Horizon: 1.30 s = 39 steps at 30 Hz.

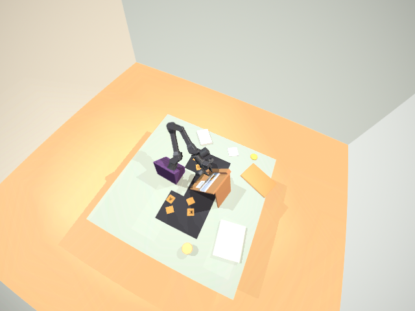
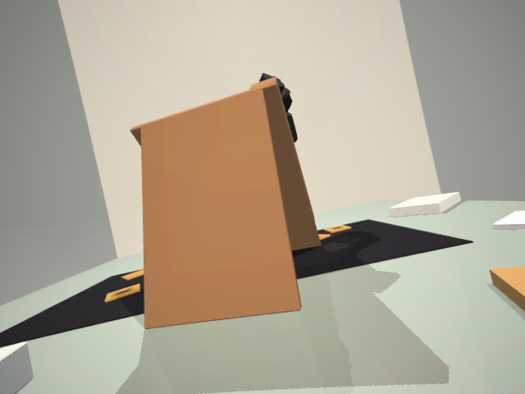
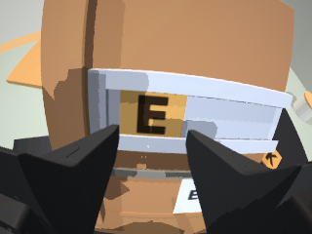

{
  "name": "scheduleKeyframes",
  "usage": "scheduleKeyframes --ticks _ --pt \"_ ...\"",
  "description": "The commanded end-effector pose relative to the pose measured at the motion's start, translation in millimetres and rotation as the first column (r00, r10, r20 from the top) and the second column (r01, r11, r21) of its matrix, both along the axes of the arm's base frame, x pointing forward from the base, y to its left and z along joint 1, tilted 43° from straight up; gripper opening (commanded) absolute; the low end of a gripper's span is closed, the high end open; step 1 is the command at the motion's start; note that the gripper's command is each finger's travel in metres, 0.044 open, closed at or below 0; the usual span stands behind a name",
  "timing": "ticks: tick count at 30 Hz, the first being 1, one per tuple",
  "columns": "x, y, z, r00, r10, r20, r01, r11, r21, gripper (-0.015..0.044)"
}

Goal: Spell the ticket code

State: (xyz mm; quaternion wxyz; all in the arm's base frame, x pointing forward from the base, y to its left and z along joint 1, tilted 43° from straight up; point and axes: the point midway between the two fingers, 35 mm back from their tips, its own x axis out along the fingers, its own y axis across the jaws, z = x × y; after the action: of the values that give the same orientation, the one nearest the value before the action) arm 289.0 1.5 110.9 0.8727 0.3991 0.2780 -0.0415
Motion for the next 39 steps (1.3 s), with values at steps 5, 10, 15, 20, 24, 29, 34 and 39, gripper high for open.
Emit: scheduleKeyframes --ticks 5,10,15,20,24,29,34,39 --pt "0 0 0 1.000 0.000 0.002 0.000 1.000 0.000 0.0006" --pt "0 0 0 1.000 0.000 0.002 0.000 1.000 0.000 0.0000" --pt "2 -1 -2 0.999 0.021 -0.032 -0.021 1.000 -0.010 0.0000" --pt "8 -12 -19 0.948 0.185 -0.259 -0.191 0.982 0.004 0.0000" --pt "11 -23 -25 0.868 0.330 -0.371 -0.310 0.944 0.112 0.0000" --pt "14 -36 -24 0.789 0.475 -0.389 -0.390 0.877 0.279 0.0000" --pt "14 -37 -23 0.787 0.480 -0.388 -0.392 0.874 0.286 0.0000" --pt "14 -37 -24 0.787 0.480 -0.388 -0.392 0.874 0.286 0.0000"
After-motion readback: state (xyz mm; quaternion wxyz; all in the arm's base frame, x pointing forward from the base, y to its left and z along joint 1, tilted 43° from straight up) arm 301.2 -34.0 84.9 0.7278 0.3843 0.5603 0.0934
